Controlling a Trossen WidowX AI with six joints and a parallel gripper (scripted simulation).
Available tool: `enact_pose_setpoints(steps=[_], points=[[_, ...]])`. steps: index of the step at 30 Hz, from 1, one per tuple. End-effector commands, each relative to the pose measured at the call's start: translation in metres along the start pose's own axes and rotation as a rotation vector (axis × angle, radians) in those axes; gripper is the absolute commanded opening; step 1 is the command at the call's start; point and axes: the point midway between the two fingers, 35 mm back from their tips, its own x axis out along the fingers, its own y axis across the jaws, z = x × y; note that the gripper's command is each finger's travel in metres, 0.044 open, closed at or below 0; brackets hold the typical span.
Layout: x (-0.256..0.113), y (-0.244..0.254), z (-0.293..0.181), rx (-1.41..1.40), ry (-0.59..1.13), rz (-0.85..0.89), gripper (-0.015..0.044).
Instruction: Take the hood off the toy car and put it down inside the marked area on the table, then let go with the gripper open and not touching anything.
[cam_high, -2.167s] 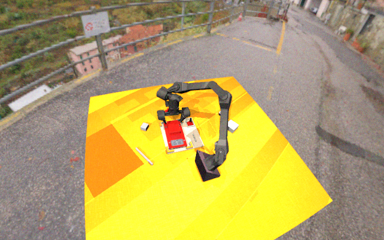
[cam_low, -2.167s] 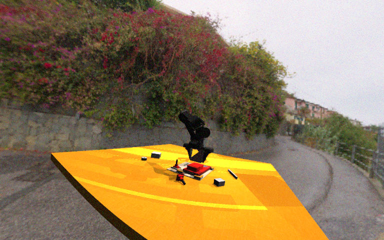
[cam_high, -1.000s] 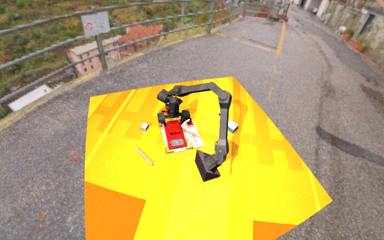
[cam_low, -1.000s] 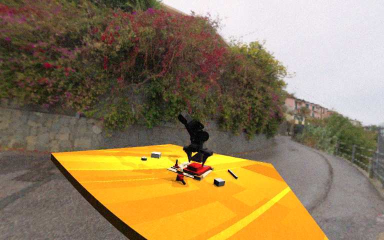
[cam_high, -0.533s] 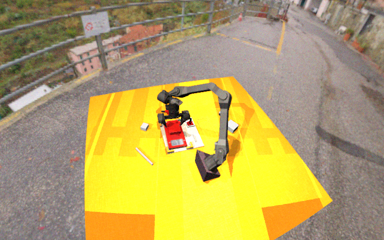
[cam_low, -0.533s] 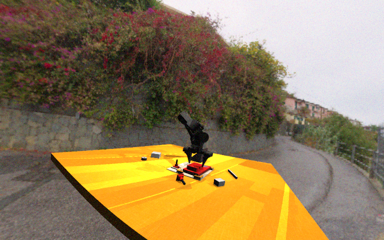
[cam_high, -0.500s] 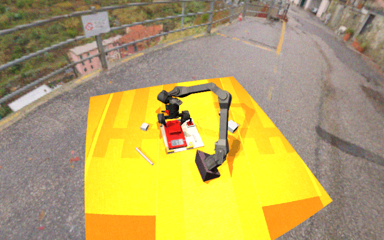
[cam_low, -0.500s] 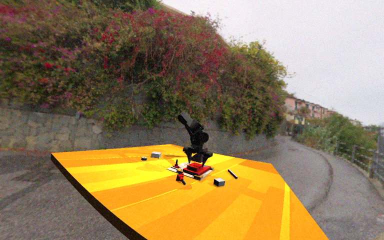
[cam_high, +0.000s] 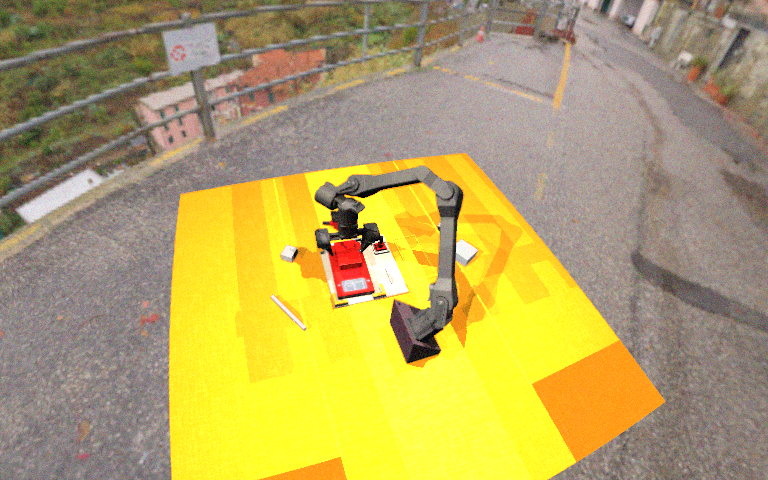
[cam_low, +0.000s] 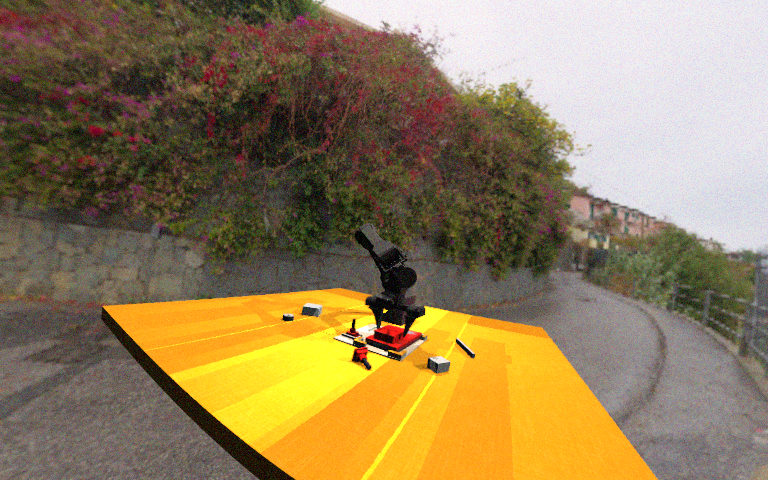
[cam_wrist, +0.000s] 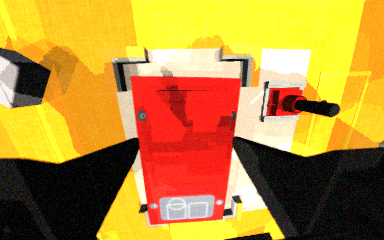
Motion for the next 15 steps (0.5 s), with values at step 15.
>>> enact_pose_setpoints(steps=[15], points=[[0.0058,-0.0002,-0.0001,0.000,0.000,-0.001,0.0361]])
